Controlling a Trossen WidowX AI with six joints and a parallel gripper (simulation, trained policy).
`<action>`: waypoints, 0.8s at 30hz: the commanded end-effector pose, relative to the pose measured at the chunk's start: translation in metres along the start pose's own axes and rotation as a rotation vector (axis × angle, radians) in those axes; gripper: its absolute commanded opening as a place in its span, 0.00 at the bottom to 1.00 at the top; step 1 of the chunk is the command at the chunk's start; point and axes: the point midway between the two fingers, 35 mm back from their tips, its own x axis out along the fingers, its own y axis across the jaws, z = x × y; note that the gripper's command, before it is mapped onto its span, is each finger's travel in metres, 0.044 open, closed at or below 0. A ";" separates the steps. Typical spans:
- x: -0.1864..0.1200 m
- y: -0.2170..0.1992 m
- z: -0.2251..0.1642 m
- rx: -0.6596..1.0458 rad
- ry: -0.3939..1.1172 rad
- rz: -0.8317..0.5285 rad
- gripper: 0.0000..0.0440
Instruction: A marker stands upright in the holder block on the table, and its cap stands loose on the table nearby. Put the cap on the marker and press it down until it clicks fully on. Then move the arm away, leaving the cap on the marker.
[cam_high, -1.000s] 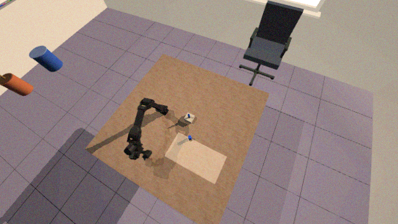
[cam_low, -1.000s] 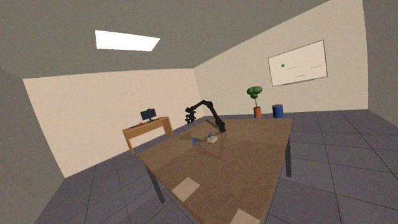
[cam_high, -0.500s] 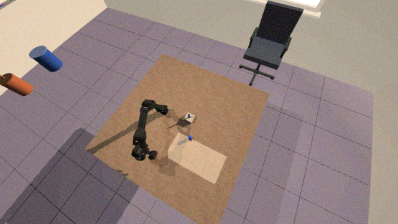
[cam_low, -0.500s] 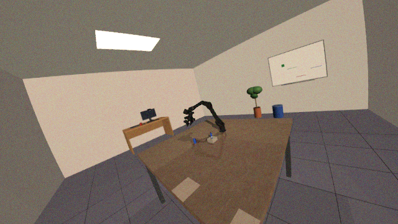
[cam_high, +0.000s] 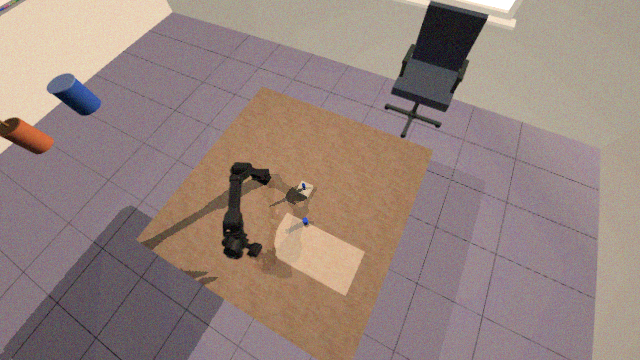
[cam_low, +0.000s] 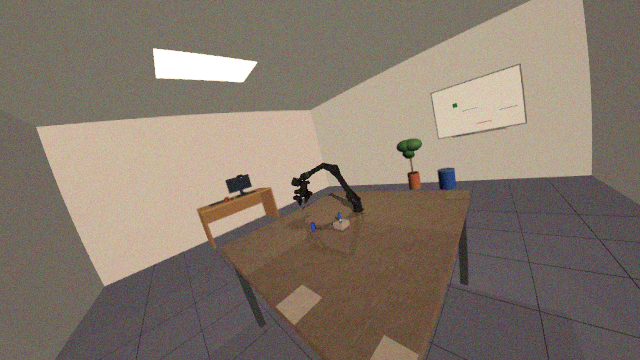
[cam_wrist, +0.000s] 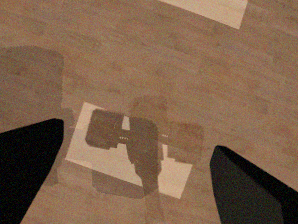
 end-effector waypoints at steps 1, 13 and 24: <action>-0.002 0.011 -0.002 0.011 0.008 -0.007 0.73; -0.002 0.039 -0.016 0.042 0.049 -0.027 0.73; -0.004 0.064 -0.030 0.075 0.081 -0.043 0.73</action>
